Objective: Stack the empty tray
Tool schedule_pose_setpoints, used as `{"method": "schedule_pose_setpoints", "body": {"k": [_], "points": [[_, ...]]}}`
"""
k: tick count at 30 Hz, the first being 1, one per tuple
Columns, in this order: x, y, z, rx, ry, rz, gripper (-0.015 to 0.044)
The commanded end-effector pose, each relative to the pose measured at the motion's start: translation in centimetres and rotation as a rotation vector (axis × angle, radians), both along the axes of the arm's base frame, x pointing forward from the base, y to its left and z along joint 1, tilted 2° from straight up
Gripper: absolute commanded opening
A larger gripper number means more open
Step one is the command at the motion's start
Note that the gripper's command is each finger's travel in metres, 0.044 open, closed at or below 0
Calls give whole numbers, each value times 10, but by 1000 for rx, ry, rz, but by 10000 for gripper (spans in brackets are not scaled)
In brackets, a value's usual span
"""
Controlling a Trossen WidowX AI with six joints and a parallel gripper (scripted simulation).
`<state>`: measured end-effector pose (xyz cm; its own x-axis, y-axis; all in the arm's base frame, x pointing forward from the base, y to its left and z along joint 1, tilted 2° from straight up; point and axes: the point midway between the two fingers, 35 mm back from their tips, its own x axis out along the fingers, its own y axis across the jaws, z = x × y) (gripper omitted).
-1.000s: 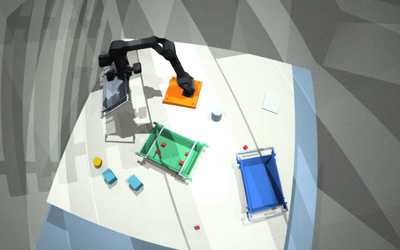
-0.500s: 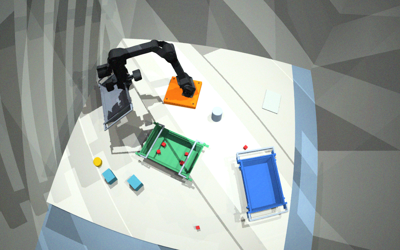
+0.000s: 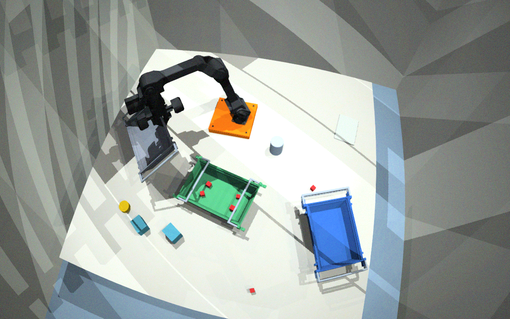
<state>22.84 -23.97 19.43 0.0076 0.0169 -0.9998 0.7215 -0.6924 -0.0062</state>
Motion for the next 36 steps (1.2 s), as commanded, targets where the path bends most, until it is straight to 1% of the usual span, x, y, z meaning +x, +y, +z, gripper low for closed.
{"method": "schedule_pose_setpoints", "body": {"k": [1,19,36], "points": [[12,13,5,-12,-18,32,0],[53,71,7,-10,-24,182,0],[80,132,9,-8,-31,325,0]]}}
